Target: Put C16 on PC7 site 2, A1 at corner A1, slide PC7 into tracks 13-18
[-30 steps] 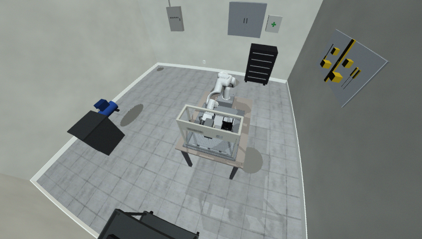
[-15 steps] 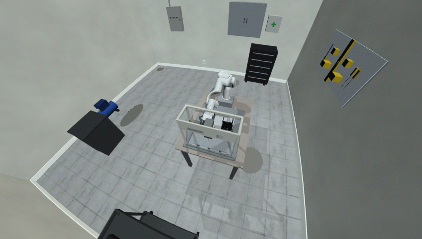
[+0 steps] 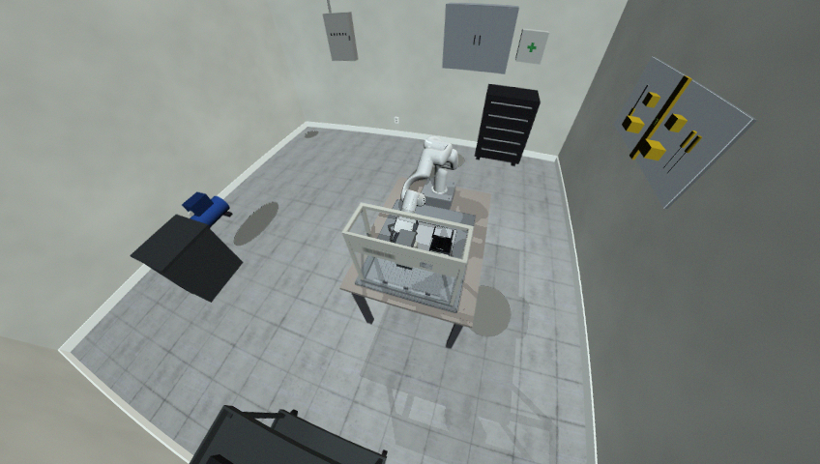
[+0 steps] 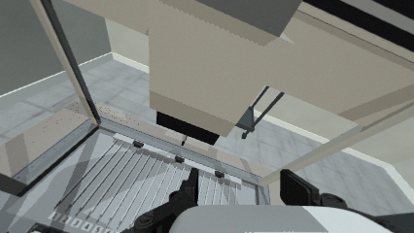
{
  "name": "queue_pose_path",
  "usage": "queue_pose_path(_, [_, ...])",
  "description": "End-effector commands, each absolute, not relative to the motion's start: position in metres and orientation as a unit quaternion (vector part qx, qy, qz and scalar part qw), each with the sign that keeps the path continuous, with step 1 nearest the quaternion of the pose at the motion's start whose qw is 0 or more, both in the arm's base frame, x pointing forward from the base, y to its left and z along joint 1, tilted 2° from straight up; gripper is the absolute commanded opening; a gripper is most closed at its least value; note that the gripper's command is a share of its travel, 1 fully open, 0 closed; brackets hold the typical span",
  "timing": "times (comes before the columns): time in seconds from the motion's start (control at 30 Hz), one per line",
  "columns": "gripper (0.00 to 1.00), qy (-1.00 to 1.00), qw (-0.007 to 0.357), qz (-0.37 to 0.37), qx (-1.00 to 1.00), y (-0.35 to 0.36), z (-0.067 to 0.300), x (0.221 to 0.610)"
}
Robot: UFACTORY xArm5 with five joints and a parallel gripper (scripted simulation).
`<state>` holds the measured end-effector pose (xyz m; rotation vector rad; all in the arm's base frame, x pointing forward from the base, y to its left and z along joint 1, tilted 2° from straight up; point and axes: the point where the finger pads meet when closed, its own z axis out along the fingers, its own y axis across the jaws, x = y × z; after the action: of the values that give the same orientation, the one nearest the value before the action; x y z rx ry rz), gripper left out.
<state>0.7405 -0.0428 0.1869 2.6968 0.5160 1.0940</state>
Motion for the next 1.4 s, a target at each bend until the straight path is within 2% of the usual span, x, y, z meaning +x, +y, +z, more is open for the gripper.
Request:
queue_pose_path(0.0, [1.0,0.172,0.099,0.394,0.897,-0.042,0.218,0.751])
queue_pose_path(0.63, [1.0,0.172,0.099,0.394,0.897,-0.042,0.218,0.751])
queue_pose_path(0.77, [1.0,0.162,0.085,0.367,0.912,-0.038,0.222,0.733])
queue_pose_path(1.37, [1.0,0.162,0.085,0.367,0.912,-0.038,0.222,0.733])
